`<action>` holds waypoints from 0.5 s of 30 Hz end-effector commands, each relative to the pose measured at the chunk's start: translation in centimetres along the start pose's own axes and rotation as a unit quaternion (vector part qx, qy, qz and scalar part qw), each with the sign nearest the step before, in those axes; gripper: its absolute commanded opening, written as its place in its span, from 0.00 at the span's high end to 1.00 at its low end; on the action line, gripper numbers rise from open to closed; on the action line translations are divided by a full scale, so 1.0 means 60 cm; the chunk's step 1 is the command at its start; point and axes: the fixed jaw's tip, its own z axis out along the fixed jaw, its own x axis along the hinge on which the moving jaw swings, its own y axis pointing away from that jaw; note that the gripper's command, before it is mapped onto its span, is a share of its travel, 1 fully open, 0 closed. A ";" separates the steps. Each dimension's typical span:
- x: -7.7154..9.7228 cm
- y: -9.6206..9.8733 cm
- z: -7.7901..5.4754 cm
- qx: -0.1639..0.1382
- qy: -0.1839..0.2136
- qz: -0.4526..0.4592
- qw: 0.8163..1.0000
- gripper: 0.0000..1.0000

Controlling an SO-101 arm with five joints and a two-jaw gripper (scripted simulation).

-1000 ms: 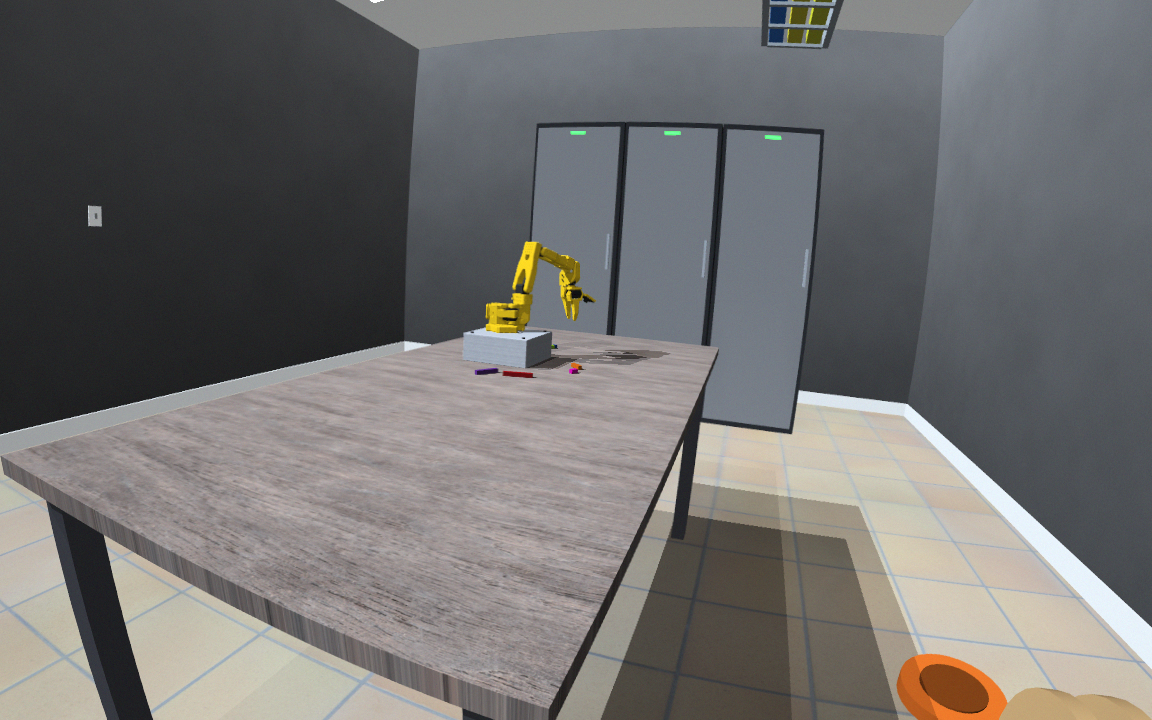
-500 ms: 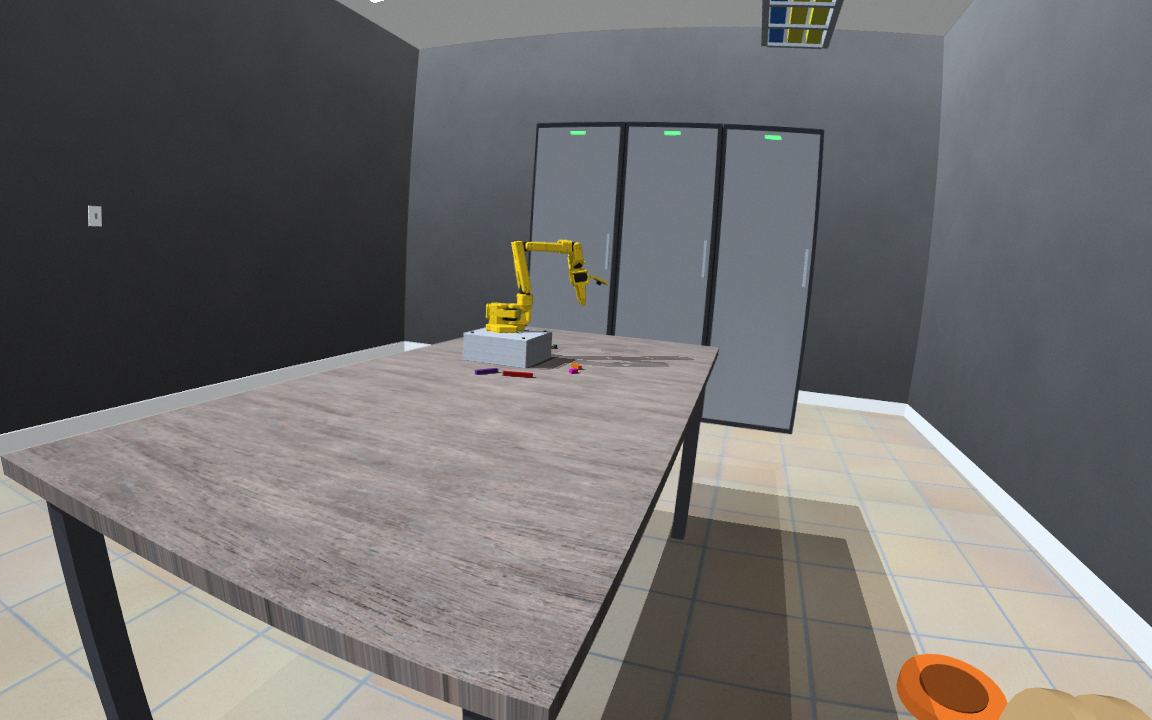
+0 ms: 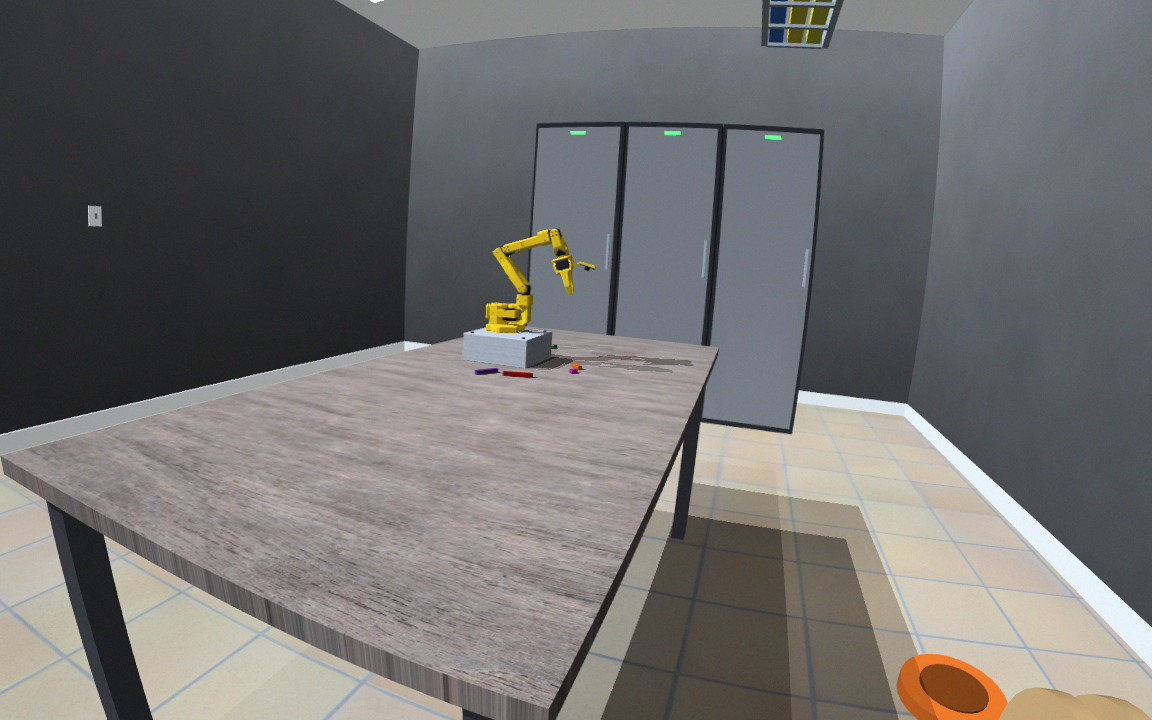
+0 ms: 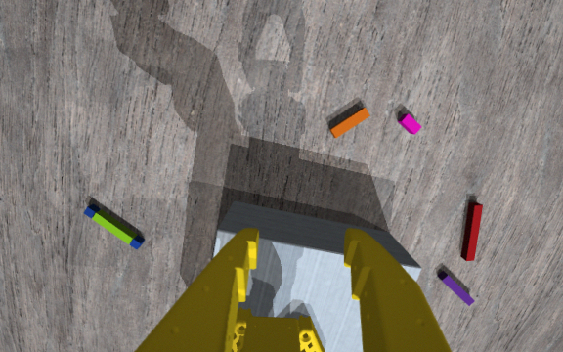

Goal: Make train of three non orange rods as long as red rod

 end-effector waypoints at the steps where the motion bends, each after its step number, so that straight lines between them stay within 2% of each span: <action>1: 0.014 -0.022 -0.008 0.014 -0.002 0.026 1.000 0.83; 15: 0.022 -0.036 -0.015 0.024 -0.009 0.047 0.999 0.83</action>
